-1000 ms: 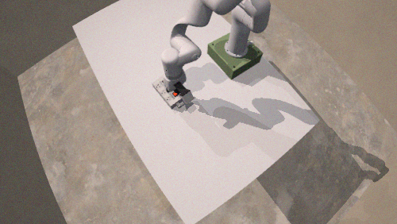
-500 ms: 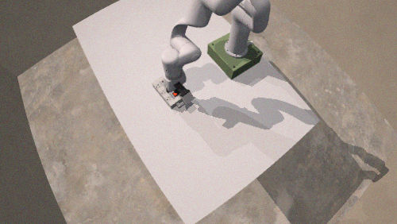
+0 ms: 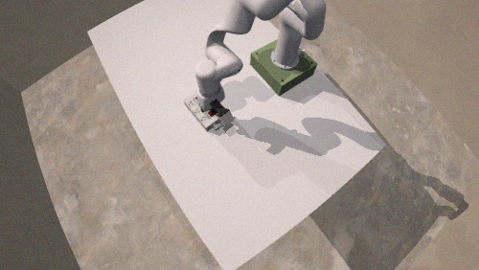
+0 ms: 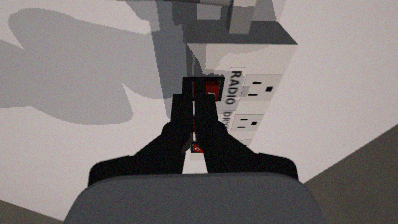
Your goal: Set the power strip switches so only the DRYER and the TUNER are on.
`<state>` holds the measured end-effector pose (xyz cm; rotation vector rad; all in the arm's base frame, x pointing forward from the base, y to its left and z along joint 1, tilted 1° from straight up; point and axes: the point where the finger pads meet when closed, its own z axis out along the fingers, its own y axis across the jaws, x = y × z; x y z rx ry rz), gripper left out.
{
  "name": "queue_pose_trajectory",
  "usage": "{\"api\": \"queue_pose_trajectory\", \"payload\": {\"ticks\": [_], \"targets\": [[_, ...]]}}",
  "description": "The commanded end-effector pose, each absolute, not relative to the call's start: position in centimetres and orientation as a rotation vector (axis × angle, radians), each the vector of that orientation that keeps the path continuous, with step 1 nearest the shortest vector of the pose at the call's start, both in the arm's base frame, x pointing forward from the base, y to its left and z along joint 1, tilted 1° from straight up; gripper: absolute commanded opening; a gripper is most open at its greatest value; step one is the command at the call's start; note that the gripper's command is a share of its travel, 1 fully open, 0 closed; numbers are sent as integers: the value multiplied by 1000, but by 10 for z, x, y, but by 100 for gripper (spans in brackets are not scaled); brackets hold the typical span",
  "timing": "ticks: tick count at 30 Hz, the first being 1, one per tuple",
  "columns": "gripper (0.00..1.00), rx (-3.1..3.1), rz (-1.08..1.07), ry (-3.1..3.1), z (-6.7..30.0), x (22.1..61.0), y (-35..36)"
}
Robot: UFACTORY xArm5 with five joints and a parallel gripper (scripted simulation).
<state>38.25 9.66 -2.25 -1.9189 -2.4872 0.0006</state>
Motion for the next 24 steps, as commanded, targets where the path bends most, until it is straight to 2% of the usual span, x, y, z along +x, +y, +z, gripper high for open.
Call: {"api": "queue_pose_trajectory", "payload": {"ticks": [1,24], "targets": [[0,-1920,-2,-2488,-23,383,97],[0,-1920,-2,-2488,-17,383,97]]}}
